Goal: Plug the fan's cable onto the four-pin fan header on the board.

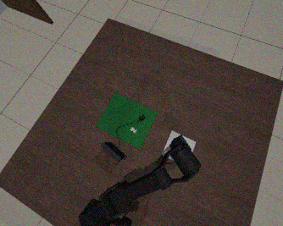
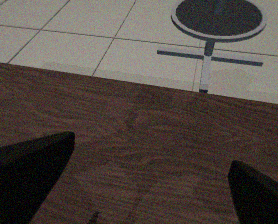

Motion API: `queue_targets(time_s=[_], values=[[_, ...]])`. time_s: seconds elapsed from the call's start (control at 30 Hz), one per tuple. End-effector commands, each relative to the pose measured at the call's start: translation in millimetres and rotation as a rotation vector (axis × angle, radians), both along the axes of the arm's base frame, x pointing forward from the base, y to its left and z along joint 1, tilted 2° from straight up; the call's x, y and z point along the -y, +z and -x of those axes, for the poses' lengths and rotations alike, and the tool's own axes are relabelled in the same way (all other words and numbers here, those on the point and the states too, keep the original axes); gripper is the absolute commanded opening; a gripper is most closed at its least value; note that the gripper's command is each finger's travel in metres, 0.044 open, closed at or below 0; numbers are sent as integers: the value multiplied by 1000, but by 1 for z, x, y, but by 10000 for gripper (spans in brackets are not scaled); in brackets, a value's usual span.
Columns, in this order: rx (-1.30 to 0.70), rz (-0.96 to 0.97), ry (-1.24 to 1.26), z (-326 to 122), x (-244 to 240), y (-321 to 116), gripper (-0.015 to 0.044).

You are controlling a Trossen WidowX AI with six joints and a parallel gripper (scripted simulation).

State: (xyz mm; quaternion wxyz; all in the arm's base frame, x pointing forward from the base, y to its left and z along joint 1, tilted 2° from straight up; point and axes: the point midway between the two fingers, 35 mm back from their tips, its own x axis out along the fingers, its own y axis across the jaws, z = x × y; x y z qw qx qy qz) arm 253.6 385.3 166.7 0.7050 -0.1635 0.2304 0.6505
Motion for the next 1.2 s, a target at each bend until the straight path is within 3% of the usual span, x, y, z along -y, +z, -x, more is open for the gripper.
queue_targets(time_s=[0.0,0.13,0.37,0.63,0.87,1.17], values=[[0,0,0,0,0,0,426],[13,37,-58,-19,19,1,440],[42,232,-311,-86,126,6,440],[5,431,-551,-111,247,15,440],[-60,654,-658,-90,357,18,440],[-258,909,-639,-4,466,30,440]])
